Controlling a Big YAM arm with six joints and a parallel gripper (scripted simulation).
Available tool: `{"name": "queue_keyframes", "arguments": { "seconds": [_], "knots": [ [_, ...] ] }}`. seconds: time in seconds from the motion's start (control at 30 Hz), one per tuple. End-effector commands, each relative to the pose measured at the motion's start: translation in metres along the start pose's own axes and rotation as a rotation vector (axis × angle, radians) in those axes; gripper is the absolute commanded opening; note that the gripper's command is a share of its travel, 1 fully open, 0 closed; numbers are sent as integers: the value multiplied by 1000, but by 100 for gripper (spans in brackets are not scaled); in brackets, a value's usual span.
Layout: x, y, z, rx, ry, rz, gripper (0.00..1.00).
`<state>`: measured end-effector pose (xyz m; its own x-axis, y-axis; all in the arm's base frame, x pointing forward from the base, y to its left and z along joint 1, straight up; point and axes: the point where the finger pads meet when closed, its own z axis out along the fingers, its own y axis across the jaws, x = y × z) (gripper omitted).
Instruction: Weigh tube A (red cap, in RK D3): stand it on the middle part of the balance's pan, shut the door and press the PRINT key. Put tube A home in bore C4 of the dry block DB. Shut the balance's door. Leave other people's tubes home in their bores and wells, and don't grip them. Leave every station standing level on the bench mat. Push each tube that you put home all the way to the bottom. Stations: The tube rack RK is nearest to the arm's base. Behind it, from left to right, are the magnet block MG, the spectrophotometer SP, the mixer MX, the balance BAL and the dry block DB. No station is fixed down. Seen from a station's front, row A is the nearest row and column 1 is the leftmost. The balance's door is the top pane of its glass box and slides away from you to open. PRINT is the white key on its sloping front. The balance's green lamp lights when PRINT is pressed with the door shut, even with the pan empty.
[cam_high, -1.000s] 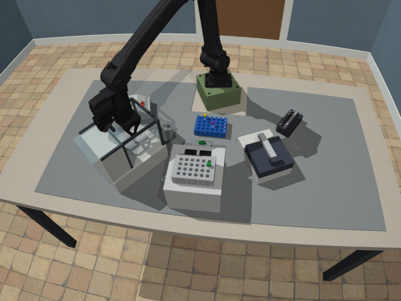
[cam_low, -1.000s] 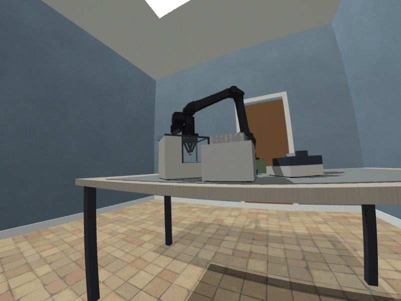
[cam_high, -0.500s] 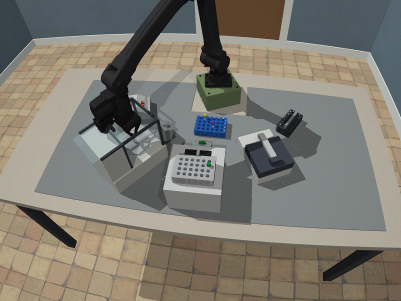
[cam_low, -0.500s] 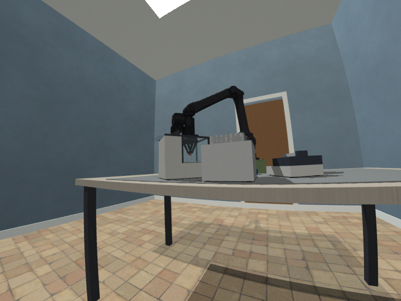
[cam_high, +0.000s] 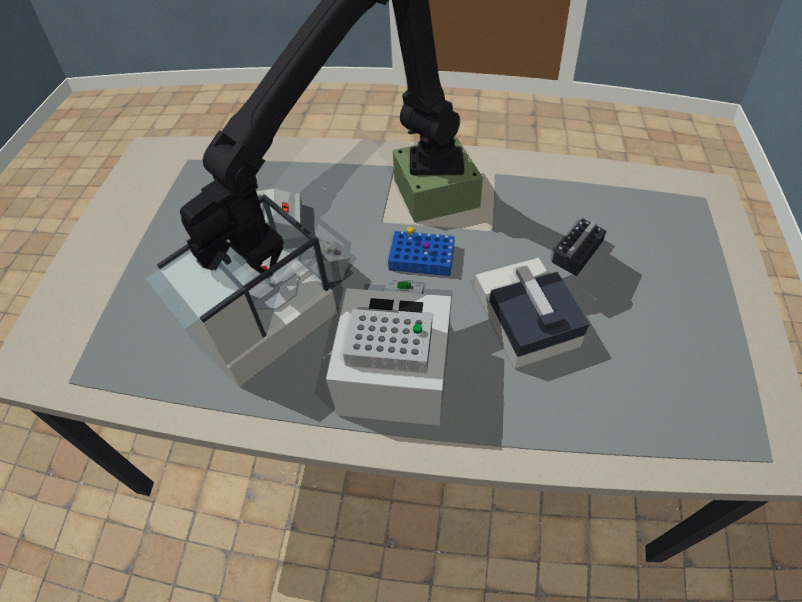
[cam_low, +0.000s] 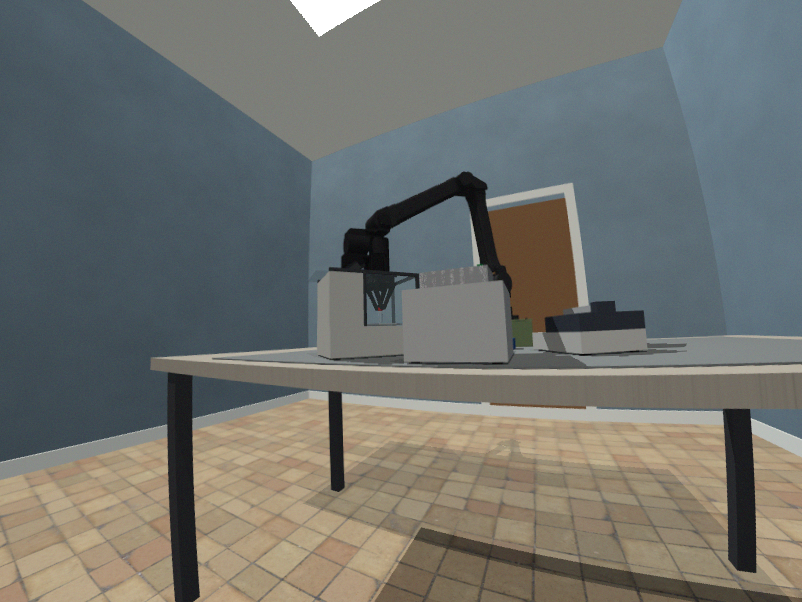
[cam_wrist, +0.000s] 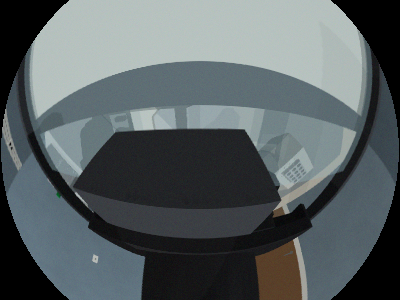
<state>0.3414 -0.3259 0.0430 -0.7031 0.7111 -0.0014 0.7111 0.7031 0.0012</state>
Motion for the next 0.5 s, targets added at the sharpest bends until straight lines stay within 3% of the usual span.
{"name": "queue_keyframes", "arguments": {
  "seconds": [0.0, 0.47],
  "knots": [
    [-4, -5, 9, 5, -3, 14, 36],
    [-9, -6, 7, 4, -15, 14, 36]
  ]
}}
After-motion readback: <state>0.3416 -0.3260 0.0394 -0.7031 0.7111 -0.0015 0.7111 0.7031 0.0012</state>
